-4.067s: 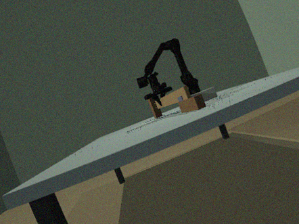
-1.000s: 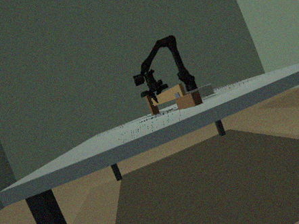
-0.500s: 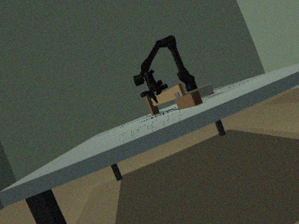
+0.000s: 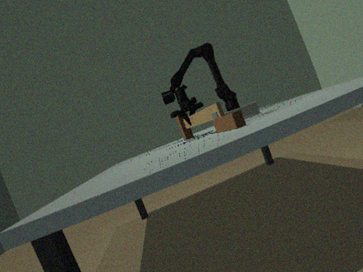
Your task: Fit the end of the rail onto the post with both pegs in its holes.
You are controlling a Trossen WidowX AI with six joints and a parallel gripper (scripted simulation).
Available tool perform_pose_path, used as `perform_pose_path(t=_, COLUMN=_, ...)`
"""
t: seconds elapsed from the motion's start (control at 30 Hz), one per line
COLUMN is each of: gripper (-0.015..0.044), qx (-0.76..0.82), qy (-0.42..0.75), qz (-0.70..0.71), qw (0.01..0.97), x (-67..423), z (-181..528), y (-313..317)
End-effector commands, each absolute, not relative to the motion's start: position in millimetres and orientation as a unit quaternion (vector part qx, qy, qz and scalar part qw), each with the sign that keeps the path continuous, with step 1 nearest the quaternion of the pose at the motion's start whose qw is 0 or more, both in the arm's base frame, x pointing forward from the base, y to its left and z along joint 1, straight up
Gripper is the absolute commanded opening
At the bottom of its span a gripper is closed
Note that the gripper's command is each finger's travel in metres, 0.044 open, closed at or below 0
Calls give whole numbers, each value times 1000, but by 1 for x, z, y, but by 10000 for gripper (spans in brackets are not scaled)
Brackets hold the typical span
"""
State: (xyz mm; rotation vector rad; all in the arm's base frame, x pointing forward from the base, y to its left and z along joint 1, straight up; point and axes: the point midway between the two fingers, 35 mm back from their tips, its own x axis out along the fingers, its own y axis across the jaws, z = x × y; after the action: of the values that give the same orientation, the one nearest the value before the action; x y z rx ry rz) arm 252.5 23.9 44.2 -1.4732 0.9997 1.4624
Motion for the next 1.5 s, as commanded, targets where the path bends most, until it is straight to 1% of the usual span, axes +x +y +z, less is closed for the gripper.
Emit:
perform_pose_path(t=0.0, gripper=0, qx=-586, qy=396, qz=579, qw=406, x=254, z=45, y=22)
perform_pose_path(t=1.47, gripper=0, qx=-586, qy=396, qz=579, qw=406, x=259, z=45, y=10)
